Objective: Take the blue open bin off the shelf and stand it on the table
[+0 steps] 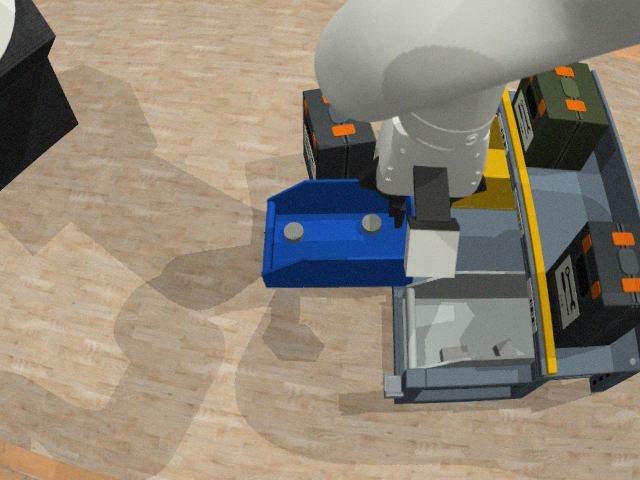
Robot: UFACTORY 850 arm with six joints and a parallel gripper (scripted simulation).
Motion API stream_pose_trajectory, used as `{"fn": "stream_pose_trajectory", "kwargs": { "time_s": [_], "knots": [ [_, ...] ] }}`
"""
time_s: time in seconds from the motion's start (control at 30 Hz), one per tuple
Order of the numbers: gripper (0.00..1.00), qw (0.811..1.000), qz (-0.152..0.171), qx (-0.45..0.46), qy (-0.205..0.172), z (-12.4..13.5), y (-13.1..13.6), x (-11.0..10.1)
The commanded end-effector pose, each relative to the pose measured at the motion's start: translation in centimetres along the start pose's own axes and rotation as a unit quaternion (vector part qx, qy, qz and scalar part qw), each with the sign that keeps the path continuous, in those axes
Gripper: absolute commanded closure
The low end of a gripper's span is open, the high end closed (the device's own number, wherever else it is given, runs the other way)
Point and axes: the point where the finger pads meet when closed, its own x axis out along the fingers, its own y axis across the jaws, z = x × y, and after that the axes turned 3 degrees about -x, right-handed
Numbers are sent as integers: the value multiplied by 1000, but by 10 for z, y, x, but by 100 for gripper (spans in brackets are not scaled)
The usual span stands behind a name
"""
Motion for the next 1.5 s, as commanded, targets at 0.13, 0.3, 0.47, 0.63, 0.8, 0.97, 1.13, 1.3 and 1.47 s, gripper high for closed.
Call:
{"fn": "stream_pose_trajectory", "kwargs": {
  "time_s": [0.13,0.3,0.47,0.63,0.8,0.97,1.13,1.3,1.47],
  "knots": [
    [67,1000,0,0,0,0,0,4],
    [67,1000,0,0,0,0,0,10],
    [67,1000,0,0,0,0,0,10],
    [67,1000,0,0,0,0,0,10],
    [67,1000,0,0,0,0,0,20],
    [67,1000,0,0,0,0,0,20],
    [67,1000,0,0,0,0,0,20],
    [100,1000,0,0,0,0,0,20],
    [100,1000,0,0,0,0,0,20]
  ]
}}
